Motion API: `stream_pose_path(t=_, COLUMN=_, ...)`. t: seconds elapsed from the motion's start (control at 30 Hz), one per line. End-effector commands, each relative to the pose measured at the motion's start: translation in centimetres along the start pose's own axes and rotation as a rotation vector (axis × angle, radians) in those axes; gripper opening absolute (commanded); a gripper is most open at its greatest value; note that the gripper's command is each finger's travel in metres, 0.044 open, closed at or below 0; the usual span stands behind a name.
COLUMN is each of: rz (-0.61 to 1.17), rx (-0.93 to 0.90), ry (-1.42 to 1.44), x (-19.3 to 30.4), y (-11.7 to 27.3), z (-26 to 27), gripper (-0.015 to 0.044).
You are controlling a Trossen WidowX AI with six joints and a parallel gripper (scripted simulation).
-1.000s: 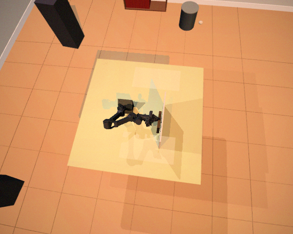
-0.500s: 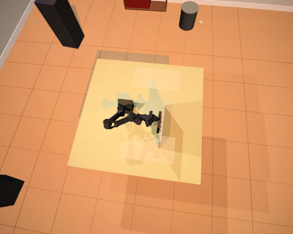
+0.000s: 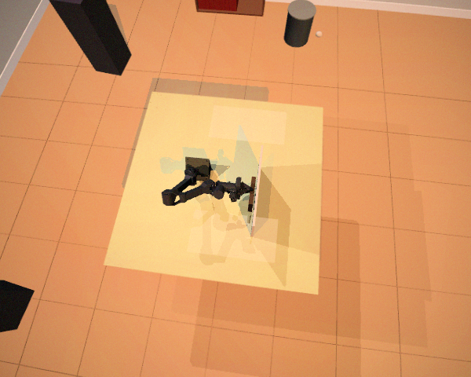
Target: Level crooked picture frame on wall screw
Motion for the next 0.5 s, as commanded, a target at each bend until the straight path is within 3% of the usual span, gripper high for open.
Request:
stream_pose_path(t=0.0, rz=-0.001, rx=-0.001, ry=-0.017, x=-0.01, y=0.0, z=-0.03, gripper=0.0)
stream_pose_path(t=0.47, rz=0.0, rx=-0.001, ry=-0.091, x=-0.02, y=0.0, z=-0.12, gripper=0.0)
Point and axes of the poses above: the point midway between the two fingers, 35 mm back from their tips, its own y axis back along the fingers, its own z axis across the jaws, x = y × z, the point moved 2 cm from there along y, back along the fingers, and after that the axes turned 9 degrees about y, right-handed, at the moved point
